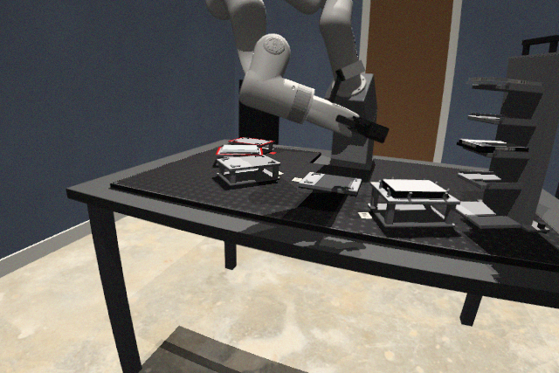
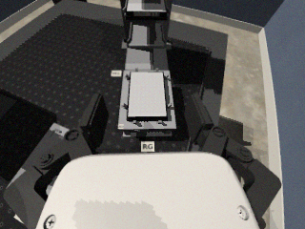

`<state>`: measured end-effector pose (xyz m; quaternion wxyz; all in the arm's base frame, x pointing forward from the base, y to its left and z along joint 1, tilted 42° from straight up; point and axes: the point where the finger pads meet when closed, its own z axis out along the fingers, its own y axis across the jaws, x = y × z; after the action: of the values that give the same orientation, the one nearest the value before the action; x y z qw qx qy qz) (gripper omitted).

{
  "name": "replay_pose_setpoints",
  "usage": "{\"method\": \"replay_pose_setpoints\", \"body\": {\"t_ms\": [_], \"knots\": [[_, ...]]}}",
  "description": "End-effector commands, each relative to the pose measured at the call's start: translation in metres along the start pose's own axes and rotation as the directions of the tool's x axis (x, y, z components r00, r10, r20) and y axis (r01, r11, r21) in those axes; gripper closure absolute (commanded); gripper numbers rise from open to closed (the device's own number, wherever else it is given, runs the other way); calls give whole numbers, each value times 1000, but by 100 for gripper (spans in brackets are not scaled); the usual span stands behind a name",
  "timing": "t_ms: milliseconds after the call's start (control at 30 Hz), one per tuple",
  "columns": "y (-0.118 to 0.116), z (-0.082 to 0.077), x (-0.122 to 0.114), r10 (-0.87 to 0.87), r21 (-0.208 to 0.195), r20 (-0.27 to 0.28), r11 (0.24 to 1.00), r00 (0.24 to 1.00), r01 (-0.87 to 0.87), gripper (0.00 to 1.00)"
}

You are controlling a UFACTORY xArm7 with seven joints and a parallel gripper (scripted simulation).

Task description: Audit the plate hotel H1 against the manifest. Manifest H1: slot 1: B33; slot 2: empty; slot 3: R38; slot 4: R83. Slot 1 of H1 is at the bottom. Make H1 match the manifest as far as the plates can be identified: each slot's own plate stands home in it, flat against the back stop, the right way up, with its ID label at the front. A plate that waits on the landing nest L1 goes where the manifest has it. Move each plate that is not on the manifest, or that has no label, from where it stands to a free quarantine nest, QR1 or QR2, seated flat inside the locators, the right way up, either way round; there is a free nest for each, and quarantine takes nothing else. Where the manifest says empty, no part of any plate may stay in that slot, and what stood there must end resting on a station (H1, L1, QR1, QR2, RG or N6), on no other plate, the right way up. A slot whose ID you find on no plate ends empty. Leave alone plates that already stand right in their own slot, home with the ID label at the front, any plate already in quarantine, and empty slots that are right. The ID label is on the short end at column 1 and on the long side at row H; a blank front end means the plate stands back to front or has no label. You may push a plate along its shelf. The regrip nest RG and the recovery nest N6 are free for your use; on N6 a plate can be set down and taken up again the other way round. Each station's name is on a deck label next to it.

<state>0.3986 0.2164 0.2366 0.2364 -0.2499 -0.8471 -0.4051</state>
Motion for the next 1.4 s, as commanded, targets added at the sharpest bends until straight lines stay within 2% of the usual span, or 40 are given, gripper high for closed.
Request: {"method": "replay_pose_setpoints", "body": {"t_ms": [0, 33, 100, 600, 667, 1167, 1233, 1367], "knots": [[1, -1, 1, -2, -6, 89, 1000, 996, 2, 0], [1, -1, 1, -2, -6, 105, 1000, 994, 2, 0], [1, -1, 1, -2, -6, 105, 1000, 994, 2, 0], [1, -1, 1, 0, -6, 348, 1000, 938, 2, 0], [1, -1, 1, 0, -6, 348, 1000, 938, 2, 0], [2, -1, 1, 1, -6, 569, 1000, 822, 3, 0], [2, -1, 1, 1, -6, 569, 1000, 822, 3, 0], [2, -1, 1, 2, -7, 622, 1000, 783, 3, 0]]}}
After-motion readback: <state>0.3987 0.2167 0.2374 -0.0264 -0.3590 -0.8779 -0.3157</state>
